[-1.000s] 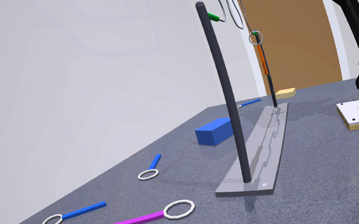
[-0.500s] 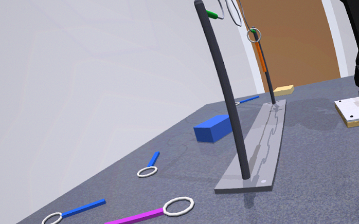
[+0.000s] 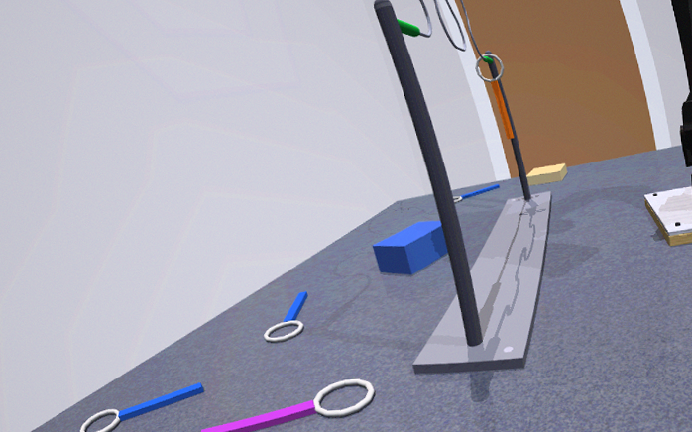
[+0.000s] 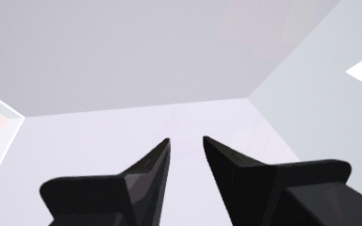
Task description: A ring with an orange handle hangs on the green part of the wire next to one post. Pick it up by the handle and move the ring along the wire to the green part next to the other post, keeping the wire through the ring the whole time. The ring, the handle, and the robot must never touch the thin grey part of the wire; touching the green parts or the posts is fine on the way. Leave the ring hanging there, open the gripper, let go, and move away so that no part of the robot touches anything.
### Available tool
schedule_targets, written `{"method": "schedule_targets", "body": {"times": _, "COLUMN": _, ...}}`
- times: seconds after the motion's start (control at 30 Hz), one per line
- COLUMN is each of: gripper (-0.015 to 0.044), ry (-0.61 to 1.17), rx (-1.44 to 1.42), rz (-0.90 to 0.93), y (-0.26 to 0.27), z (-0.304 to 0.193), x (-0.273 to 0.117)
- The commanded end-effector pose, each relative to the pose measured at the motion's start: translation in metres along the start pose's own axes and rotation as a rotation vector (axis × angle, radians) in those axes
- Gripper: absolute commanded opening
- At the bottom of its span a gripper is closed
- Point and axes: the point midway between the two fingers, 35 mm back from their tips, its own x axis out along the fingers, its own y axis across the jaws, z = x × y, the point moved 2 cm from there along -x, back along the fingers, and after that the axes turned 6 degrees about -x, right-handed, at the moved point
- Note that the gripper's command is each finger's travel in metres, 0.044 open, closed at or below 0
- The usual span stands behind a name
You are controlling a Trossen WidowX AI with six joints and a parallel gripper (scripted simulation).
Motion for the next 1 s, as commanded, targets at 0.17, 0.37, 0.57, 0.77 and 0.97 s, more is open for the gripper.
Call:
{"method": "schedule_targets", "body": {"times": 0.17, "gripper": 0.016, "ry": 0.223, "rx": 0.024, "rz": -0.006, "y": 0.0, "z": -0.041, "x": -0.039}}
{"method": "schedule_targets", "body": {"times": 0.37, "gripper": 0.016, "ry": 0.373, "rx": 0.038, "rz": -0.021, "y": -0.001, "z": -0.066, "x": -0.071}}
{"method": "schedule_targets", "body": {"times": 0.57, "gripper": 0.016, "ry": 0.521, "rx": 0.048, "rz": -0.046, "y": -0.005, "z": -0.085, "x": -0.108}}
{"method": "schedule_targets", "body": {"times": 0.77, "gripper": 0.016, "ry": 0.668, "rx": 0.053, "rz": -0.083, "y": -0.01, "z": -0.099, "x": -0.147}}
{"method": "schedule_targets", "body": {"times": 0.97, "gripper": 0.016, "ry": 0.812, "rx": 0.052, "rz": -0.131, "y": -0.017, "z": -0.106, "x": -0.19}}
